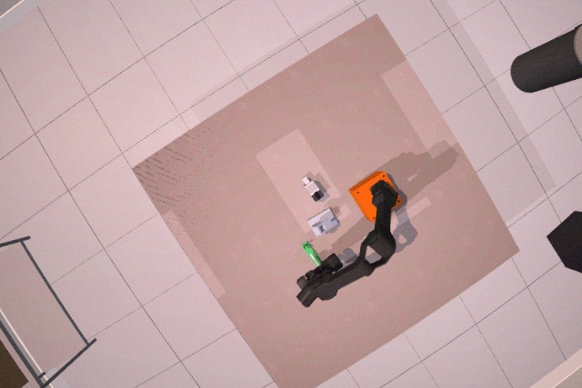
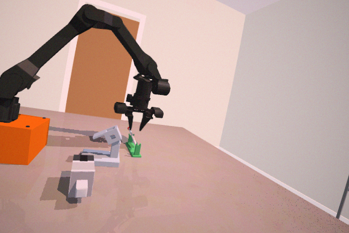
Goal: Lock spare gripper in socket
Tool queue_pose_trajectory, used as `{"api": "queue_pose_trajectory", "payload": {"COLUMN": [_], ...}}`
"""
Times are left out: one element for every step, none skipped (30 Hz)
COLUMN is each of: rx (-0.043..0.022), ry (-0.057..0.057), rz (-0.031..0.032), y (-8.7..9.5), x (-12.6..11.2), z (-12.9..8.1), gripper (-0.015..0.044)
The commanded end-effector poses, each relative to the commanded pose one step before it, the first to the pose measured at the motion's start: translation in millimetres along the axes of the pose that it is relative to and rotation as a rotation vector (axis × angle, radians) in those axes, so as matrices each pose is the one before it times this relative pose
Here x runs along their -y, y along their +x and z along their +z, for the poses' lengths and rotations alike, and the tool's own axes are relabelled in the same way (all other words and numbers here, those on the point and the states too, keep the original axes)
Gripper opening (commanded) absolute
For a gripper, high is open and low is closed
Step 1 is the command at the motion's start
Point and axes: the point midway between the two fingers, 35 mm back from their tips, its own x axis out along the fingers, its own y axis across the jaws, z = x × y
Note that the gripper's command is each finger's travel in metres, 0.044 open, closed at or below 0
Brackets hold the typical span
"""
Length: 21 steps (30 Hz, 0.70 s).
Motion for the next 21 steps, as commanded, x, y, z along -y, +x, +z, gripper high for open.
{"api": "queue_pose_trajectory", "payload": {"rx": [-0.00719, 0.00000, 0.00000, 0.00000, 0.00000, 0.00000, 0.00000, 0.00000, 0.00000, 0.00000, 0.00000, 0.00000, 0.00000, 0.00000, 0.00000, 0.00000, 0.00000, 0.00000, 0.00000, 0.00000, 0.00000], "ry": [0.0011, 0.0000, 0.0000, 0.0000, 0.0000, 0.0000, 0.0000, 0.0000, 0.0000, 0.0000, 0.0000, 0.0000, 0.0000, 0.0000, 0.0000, 0.0000, 0.0000, 0.0000, 0.0000, 0.0000, 0.0000], "rz": [0.01609, 0.00000, 0.00000, 0.00001, 0.00001, 0.00001, 0.00001, 0.00001, 0.00001, 0.00001, 0.00001, 0.00001, 0.00001, 0.00001, 0.00001, 0.00001, 0.00001, 0.00002, 0.00002, 0.00002, 0.00002], "y": [11.61, 1.63, 1.62, 1.62, 1.62, 1.62, 1.62, 1.62, 1.62, 1.62, 1.61, 1.61, 1.61, 1.61, 1.61, 1.61, 1.61, 1.60, 1.60, 1.60, 1.60], "x": [-3.84, 0.04, 0.03, 0.02, 0.01, 0.00, 0.00, -0.01, -0.02, -0.03, -0.03, -0.04, -0.05, -0.06, -0.06, -0.07, -0.08, -0.09, -0.09, -0.10, -0.11], "z": [-3.28, -0.23, -0.23, -0.23, -0.23, -0.22, -0.22, -0.23, -0.23, -0.23, -0.23, -0.23, -0.23, -0.23, -0.24, -0.24, -0.24, -0.24, -0.24, -0.24, -0.24], "gripper": [0.0180, 0.0180, 0.0180, 0.0180, 0.0180, 0.0180, 0.0180, 0.0180, 0.0180, 0.0180, 0.0180, 0.0180, 0.0180, 0.0180, 0.0180, 0.0180, 0.0180, 0.0180, 0.0180, 0.0180, 0.0180]}}
